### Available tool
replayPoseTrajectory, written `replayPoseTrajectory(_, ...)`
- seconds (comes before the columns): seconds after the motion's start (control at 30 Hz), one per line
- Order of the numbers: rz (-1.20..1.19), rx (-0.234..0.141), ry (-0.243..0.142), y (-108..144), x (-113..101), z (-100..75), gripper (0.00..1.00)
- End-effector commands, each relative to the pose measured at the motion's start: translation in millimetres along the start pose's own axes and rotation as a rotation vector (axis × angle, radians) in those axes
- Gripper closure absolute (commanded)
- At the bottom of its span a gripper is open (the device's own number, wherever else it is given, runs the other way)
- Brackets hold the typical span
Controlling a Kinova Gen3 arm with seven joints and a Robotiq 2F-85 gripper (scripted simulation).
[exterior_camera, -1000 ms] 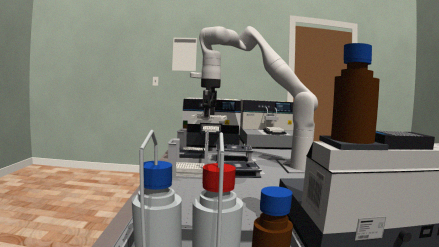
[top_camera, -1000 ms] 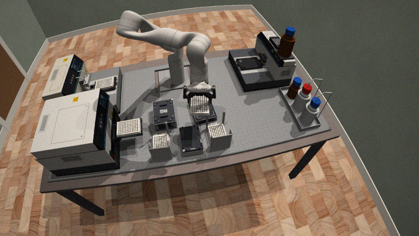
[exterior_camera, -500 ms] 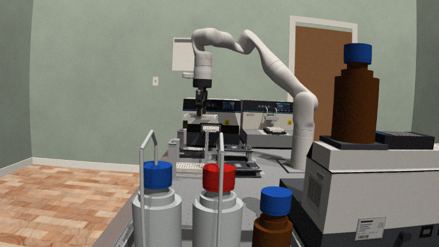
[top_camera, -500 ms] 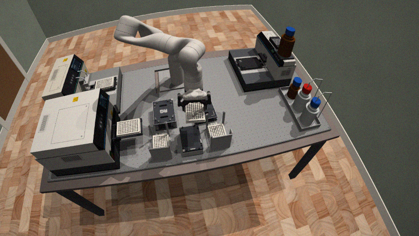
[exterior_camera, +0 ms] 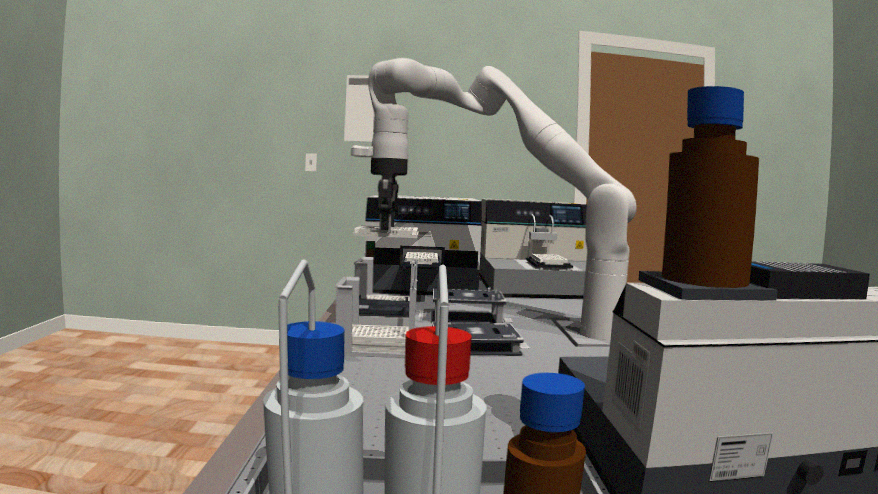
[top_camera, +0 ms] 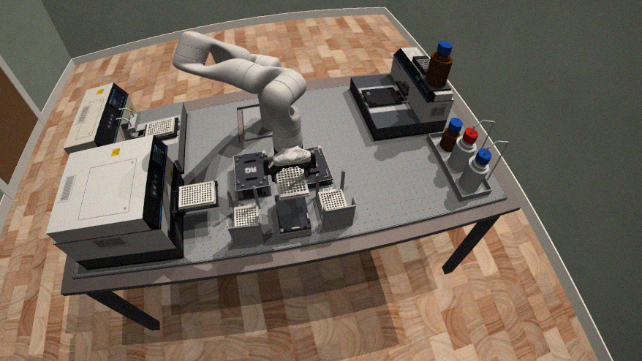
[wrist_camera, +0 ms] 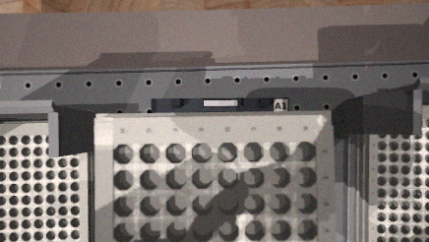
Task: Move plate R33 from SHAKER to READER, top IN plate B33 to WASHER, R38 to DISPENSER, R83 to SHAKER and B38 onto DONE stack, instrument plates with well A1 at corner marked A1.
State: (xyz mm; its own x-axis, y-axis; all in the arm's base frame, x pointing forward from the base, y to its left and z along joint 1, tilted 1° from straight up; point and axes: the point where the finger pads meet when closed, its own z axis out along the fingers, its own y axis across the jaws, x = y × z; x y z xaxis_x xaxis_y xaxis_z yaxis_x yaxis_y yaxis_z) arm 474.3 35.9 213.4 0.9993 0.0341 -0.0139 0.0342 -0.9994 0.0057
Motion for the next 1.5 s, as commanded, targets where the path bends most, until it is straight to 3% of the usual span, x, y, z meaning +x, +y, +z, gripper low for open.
replayPoseTrajectory(0.0,0.000,-0.003,-0.001,9,11,1.0,0.06)
replayPoseTrajectory(0.73,0.006,0.005,0.002,6,10,-0.3,0.06)
replayPoseTrajectory(1.47,0.010,0.003,0.005,7,11,29.0,0.06)
